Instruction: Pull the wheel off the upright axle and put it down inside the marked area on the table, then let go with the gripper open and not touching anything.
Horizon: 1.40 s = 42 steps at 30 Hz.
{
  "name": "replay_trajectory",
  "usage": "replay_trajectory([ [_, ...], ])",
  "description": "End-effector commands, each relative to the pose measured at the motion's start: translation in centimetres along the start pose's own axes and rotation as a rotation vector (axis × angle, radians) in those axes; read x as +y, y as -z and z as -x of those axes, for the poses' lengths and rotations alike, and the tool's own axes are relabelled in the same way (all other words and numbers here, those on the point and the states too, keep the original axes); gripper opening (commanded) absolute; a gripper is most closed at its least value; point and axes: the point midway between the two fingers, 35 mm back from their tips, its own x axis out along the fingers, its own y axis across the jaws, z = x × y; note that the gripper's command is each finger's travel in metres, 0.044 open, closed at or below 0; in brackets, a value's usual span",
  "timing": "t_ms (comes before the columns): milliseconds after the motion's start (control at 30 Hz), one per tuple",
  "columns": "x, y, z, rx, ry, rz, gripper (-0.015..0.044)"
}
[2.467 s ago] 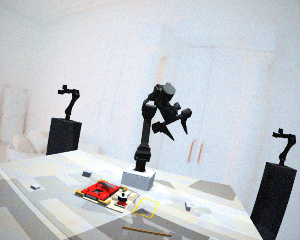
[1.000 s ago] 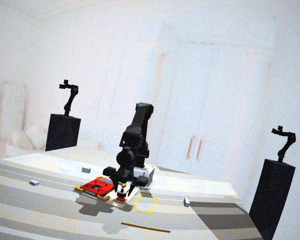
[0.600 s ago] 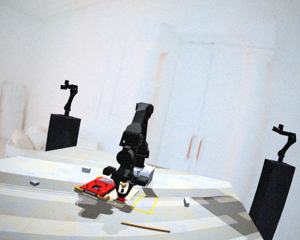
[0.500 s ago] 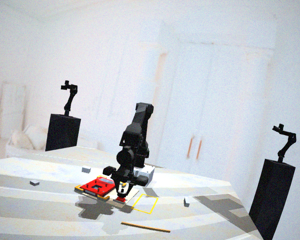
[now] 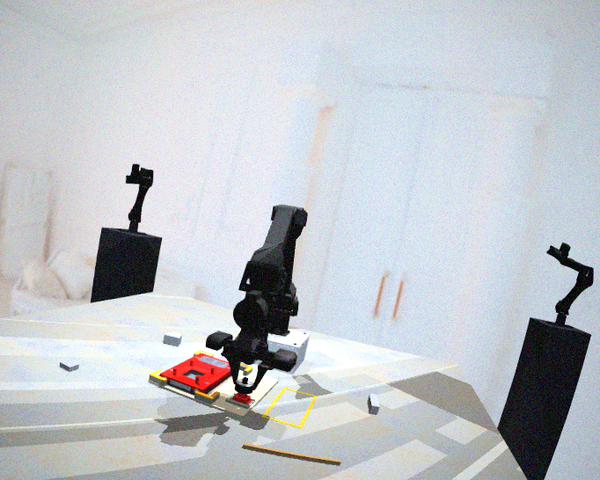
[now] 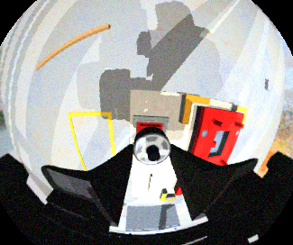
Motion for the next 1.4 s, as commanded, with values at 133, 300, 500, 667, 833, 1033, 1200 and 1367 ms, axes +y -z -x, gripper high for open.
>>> replay_trajectory([
  [133, 0.0, 0.0, 0.4, 0.0, 0.001, 0.001, 0.0],
  [300, 0.0, 0.0, 0.5, -0.001, 0.001, 0.001, 0.0],
  [500, 0.0, 0.0, 0.7, -0.002, 0.001, 0.001, 0.0],
  [667, 0.0, 0.0, 0.9, -0.002, 0.001, 0.001, 0.0],
  [833, 0.0, 0.0, 1.1, -0.003, 0.001, 0.001, 0.0],
  [1033, 0.0, 0.0, 1.3, -0.004, 0.001, 0.001, 0.0],
  [1200, 0.0, 0.0, 1.4, -0.005, 0.001, 0.001, 0.0],
  [1367, 0.0, 0.0, 1.6, -0.006, 0.001, 0.001, 0.0],
])
